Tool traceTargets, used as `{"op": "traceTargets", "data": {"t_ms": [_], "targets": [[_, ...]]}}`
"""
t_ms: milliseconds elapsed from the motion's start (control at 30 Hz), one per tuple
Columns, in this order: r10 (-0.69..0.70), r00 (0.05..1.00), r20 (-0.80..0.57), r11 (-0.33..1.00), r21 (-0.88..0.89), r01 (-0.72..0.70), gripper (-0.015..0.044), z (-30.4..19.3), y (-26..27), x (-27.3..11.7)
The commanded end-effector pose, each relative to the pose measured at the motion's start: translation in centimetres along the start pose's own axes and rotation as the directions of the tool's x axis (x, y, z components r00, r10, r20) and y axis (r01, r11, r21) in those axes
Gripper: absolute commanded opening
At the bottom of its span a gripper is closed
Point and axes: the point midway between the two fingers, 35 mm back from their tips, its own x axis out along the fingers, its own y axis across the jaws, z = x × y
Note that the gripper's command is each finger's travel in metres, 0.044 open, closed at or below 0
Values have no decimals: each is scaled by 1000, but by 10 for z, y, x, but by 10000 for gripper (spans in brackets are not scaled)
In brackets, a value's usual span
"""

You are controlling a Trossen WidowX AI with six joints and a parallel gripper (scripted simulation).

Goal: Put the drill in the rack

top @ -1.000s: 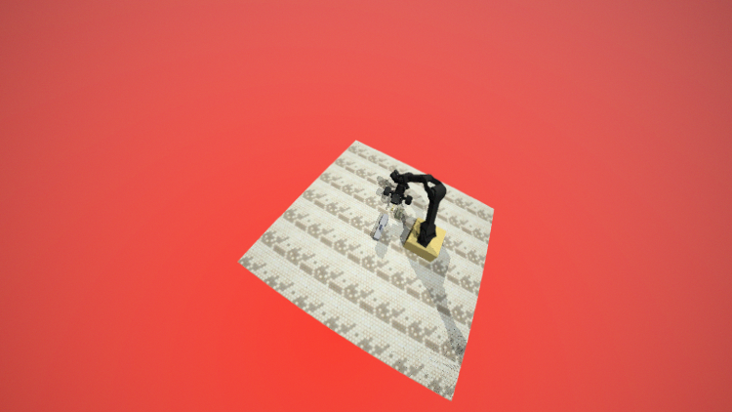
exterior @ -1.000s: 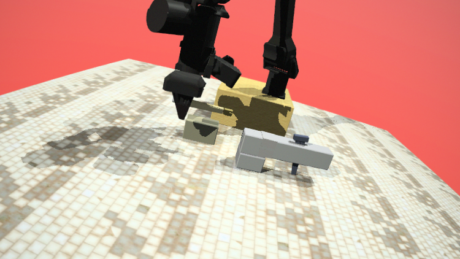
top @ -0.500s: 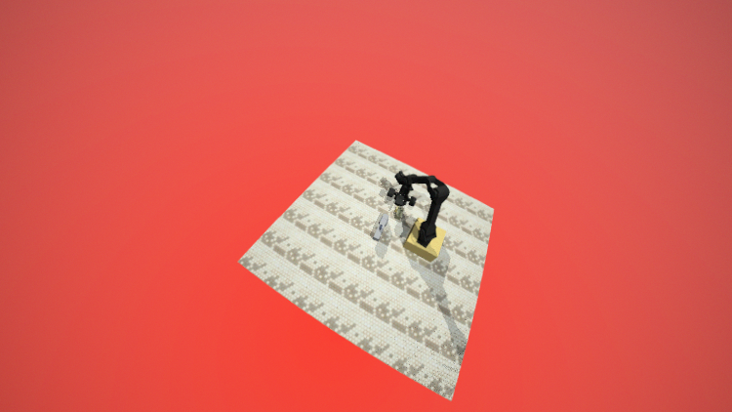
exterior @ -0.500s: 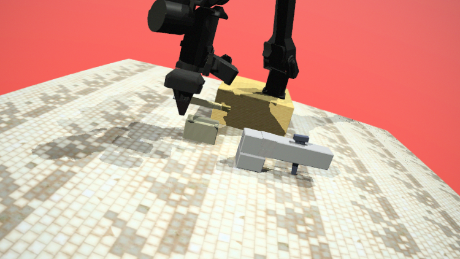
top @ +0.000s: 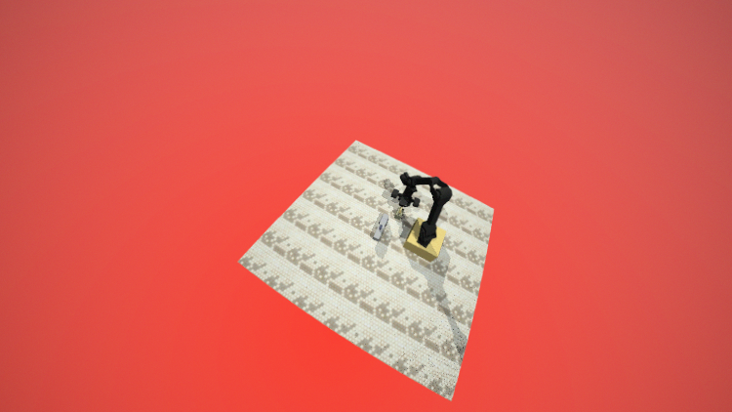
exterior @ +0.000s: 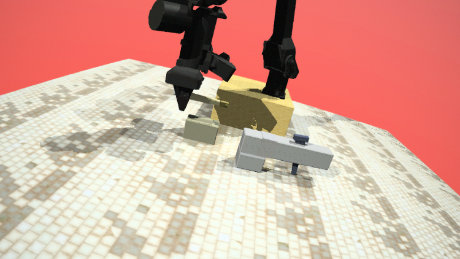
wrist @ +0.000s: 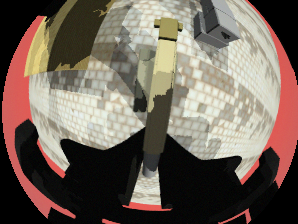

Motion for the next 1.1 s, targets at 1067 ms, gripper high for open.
{"op": "traceTargets", "data": {"t_ms": [1067], "targets": [[-5, 1000, 0, 1000, -1, 5, 0, -2, 5, 43]]}}
